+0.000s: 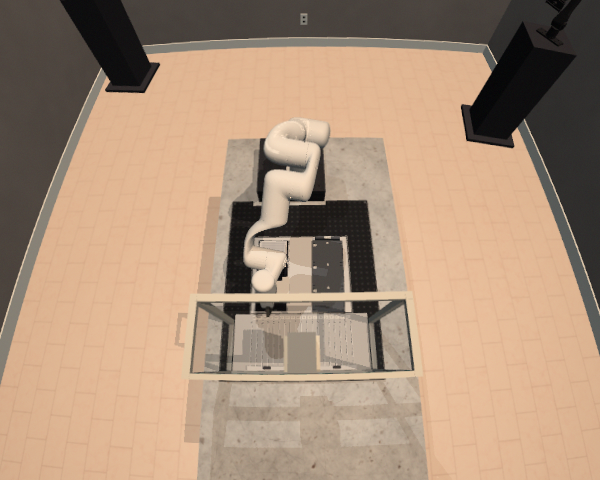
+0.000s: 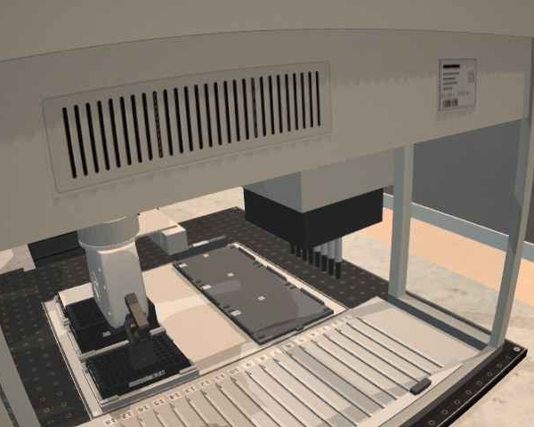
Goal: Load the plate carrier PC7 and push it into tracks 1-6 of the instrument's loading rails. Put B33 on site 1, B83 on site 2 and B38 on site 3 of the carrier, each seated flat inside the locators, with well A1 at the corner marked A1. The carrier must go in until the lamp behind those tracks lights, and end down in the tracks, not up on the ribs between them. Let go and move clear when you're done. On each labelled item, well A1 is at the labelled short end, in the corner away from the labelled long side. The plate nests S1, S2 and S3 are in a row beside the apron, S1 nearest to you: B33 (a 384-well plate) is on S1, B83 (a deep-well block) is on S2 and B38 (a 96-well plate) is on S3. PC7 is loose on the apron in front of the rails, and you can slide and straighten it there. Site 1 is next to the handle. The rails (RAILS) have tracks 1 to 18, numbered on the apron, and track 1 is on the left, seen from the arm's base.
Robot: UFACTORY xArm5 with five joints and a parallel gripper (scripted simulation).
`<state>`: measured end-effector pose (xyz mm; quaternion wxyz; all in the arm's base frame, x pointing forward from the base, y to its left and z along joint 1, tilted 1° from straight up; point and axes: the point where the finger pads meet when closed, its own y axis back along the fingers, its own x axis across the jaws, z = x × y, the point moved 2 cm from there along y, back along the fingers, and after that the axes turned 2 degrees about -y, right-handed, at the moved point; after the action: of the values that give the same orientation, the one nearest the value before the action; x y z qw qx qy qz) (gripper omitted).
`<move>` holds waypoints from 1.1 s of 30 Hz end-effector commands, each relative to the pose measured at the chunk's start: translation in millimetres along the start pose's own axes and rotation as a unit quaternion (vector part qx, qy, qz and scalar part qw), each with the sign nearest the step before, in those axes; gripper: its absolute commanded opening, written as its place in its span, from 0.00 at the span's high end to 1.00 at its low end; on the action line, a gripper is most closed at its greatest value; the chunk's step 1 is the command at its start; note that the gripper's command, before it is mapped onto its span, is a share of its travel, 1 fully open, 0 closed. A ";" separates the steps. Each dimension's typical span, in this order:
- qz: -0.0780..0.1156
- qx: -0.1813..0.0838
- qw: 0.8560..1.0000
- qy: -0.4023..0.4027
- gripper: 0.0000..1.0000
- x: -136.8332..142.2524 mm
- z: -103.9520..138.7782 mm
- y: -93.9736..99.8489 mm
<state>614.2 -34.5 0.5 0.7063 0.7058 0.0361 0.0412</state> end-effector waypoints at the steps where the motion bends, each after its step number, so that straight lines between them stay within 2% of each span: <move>1: 0.005 0.009 1.000 0.000 0.00 2.0 0.7 0.5; 33: 0.005 0.009 1.000 0.000 0.00 2.1 0.4 -14.7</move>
<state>614.8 -34.2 -15.8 0.7064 0.7057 0.0356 0.0417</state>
